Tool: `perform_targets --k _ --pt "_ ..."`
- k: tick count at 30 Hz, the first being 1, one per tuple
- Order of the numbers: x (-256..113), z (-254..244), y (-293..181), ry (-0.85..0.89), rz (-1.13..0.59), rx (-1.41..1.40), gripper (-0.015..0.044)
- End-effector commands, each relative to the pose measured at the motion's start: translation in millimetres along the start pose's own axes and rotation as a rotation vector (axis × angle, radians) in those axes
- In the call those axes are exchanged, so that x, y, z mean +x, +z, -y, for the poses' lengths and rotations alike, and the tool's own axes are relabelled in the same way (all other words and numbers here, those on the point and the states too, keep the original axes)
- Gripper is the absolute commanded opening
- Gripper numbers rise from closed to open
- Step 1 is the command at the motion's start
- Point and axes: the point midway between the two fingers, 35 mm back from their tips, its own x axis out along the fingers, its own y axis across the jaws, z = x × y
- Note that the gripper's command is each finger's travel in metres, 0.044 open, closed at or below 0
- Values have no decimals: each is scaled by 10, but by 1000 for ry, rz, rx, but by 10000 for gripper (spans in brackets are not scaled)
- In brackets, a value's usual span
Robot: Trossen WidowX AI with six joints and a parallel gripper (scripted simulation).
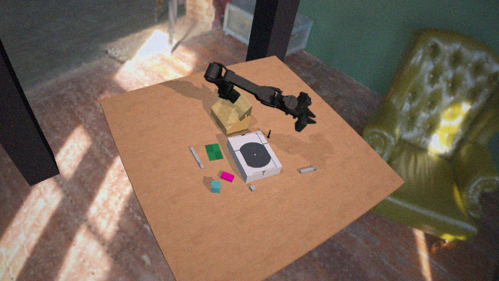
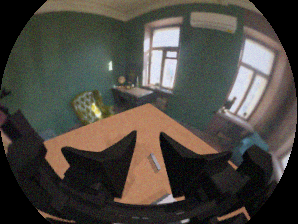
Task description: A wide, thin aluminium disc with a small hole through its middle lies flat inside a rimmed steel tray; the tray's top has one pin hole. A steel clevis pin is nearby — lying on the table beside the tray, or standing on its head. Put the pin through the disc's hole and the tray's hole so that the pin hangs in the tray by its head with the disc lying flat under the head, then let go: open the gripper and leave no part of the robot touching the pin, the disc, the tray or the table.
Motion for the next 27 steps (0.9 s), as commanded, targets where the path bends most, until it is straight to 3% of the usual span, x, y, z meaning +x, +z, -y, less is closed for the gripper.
perform_targets --k 1,10,19,27 --pt "180 -429 -632 116 -259 -316 160" --pt "52 -1041 -1649 504 -634 -993 160" --pt "-464 -1340 -2417 1148 -830 -1689 160" --pt "-513 -1337 -2442 1164 -832 -1702 160"
